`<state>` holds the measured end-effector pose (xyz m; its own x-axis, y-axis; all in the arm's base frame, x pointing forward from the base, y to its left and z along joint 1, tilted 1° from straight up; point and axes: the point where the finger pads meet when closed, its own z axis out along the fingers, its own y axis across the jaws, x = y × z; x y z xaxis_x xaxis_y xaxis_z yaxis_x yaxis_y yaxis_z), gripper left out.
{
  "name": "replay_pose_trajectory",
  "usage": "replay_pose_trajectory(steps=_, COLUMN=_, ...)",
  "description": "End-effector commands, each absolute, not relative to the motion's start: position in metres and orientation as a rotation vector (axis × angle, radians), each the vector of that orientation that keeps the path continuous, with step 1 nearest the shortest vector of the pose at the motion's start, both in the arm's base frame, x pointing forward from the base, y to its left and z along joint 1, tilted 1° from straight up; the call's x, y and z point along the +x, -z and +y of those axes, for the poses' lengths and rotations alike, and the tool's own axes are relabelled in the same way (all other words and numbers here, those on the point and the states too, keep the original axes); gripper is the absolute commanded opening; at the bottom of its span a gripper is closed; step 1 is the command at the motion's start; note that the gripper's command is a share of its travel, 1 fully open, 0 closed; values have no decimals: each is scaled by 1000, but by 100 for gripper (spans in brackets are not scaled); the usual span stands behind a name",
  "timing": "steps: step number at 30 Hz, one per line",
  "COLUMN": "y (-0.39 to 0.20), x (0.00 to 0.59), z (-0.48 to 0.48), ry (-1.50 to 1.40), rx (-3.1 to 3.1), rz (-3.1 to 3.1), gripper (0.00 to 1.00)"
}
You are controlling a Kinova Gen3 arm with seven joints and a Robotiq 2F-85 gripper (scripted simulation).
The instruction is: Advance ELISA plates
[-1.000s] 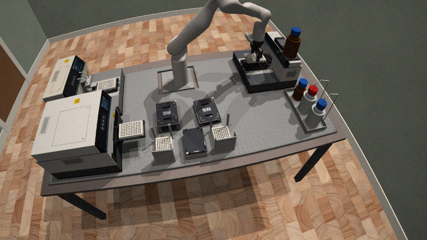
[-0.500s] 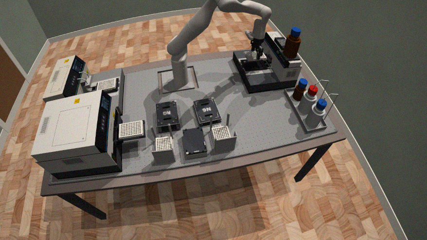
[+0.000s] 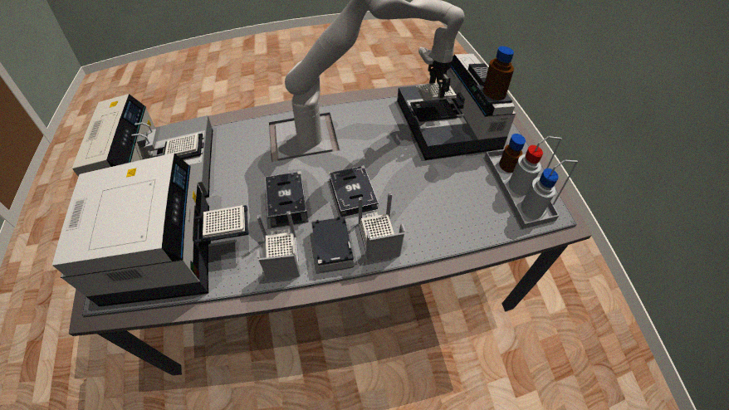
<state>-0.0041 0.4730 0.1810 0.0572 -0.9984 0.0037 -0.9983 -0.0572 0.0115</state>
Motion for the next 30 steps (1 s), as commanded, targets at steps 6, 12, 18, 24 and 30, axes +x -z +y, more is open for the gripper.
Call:
replay_pose_trajectory(steps=6, y=-196, x=-5, z=474, ry=17, rx=2275, rz=-2148, gripper=94)
replay_pose_trajectory(steps=12, y=-202, x=-5, z=474, ry=17, rx=2276, rz=-2147, gripper=94)
replay_pose_trajectory(steps=18, y=-210, x=-5, z=474, ry=17, rx=2275, rz=-2148, gripper=94)
replay_pose_trajectory(steps=24, y=-216, x=-5, z=474, ry=17, rx=2275, rz=-2147, gripper=94)
replay_pose_trajectory(steps=30, y=-221, x=-5, z=473, ry=17, rx=2271, rz=-2152, gripper=94)
